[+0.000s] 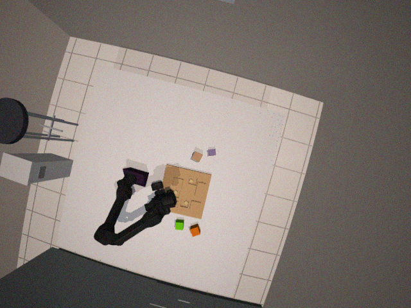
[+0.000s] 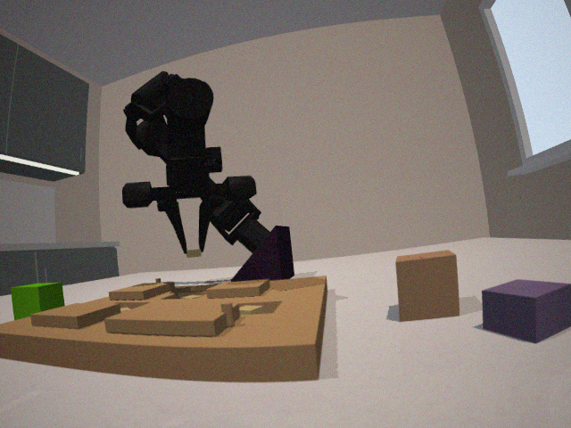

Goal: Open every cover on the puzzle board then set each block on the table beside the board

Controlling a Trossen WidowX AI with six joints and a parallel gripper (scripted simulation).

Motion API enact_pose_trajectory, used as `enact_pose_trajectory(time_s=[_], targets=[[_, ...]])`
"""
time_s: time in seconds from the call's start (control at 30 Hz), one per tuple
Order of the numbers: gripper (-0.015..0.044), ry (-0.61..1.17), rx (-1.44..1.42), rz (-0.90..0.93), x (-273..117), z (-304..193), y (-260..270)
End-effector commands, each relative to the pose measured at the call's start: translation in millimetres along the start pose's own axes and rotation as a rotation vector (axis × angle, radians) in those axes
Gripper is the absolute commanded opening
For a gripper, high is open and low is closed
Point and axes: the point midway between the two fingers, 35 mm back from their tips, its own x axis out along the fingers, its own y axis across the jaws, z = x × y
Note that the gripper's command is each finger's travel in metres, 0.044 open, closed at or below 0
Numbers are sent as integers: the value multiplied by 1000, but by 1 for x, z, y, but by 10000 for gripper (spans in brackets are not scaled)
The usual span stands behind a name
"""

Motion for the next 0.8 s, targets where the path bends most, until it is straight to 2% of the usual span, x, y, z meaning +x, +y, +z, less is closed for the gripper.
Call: enact_pose_trajectory(time_s=[0.0,0.37,0.77], targets=[[80,-5,6,3,-13,2,0],[80,-4,6,3,-37,1,0],[80,-11,5,10,-46,34,19]])
